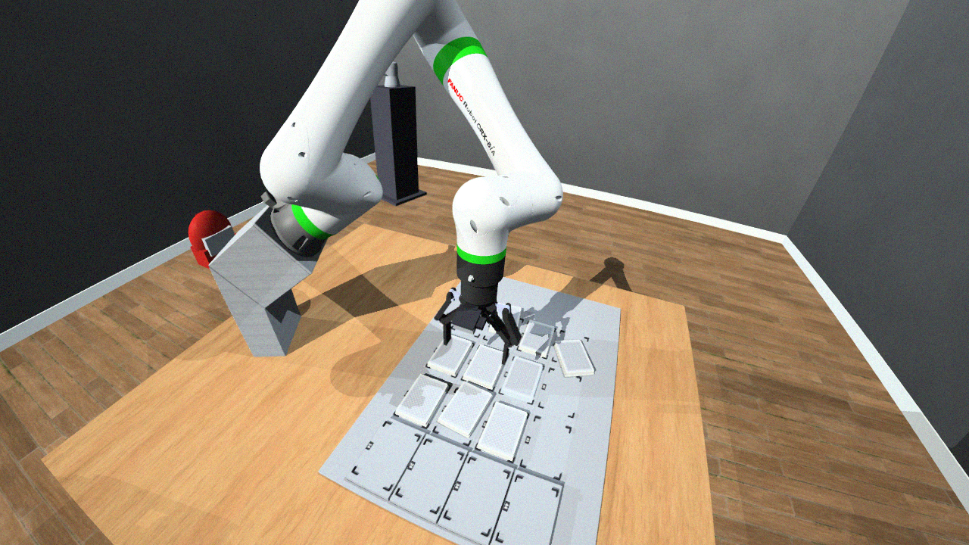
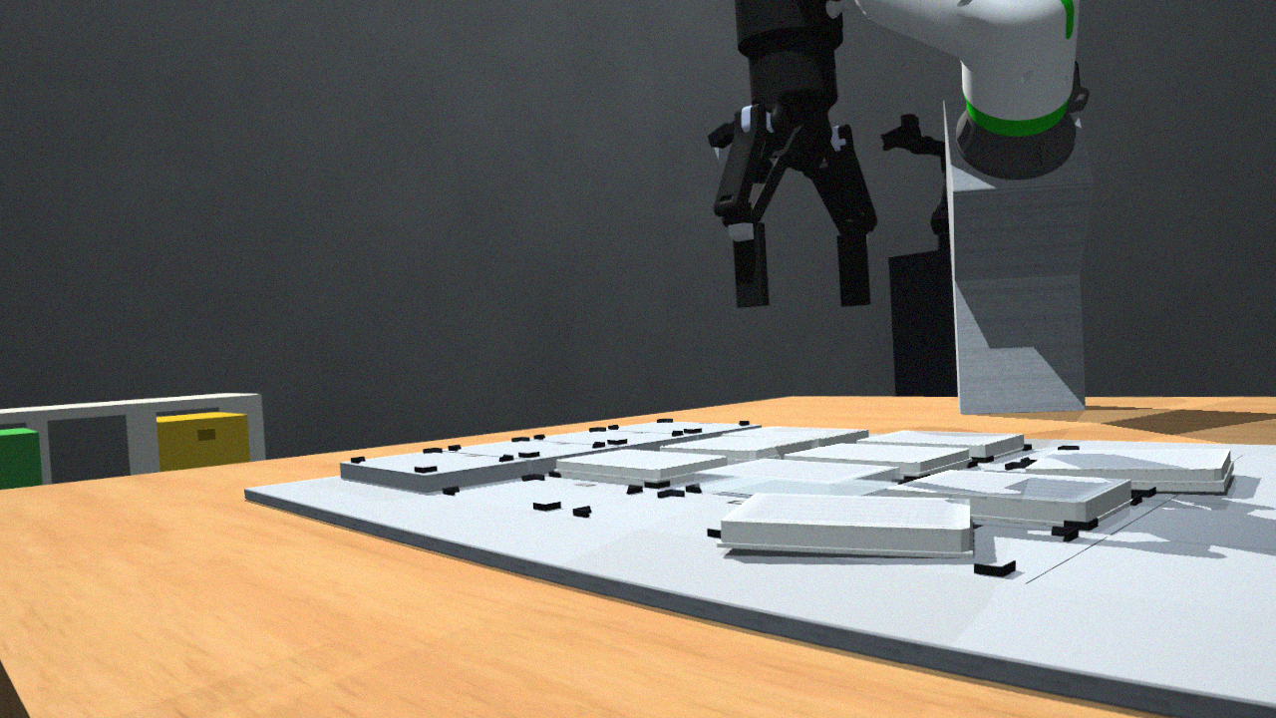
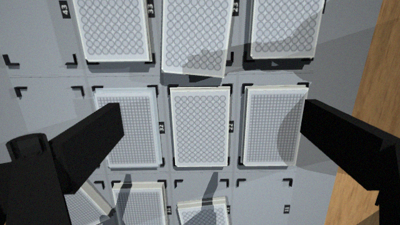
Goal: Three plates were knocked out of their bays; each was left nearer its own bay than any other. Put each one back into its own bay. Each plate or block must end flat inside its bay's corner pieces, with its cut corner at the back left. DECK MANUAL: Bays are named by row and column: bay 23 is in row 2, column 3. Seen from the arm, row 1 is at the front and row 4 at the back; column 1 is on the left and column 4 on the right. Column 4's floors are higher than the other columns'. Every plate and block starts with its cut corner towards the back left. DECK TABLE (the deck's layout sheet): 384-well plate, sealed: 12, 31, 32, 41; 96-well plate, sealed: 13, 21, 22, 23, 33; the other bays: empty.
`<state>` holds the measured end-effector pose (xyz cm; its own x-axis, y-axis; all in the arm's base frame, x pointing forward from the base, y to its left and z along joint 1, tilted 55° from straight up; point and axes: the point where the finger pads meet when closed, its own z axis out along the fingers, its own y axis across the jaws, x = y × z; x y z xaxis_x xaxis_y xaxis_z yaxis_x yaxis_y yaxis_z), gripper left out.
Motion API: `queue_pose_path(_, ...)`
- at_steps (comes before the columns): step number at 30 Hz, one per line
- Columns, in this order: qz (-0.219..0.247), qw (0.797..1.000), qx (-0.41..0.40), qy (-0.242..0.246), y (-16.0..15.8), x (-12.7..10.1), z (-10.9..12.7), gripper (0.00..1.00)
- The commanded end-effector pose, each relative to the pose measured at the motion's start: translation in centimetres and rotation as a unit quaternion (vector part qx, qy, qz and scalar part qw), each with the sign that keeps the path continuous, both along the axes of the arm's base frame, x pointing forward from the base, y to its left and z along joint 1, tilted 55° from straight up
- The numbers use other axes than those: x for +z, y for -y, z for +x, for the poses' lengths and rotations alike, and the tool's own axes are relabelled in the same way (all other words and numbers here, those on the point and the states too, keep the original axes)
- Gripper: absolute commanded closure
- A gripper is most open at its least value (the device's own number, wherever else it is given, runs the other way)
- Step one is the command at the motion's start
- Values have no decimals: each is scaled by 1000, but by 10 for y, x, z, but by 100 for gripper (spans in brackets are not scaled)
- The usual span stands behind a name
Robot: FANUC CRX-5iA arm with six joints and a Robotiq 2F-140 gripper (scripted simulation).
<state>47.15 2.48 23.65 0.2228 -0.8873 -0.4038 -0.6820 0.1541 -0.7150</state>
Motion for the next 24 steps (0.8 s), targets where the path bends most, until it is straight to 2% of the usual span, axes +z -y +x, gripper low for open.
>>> queue_pose_path(1,-2,1000,-2,-1,-12,6,-3,0)
queue_pose_path(5,-2,1000,-2,-1,-26,12,-7,0)
queue_pose_path(24,-2,1000,-2,-1,-26,12,-7,0)
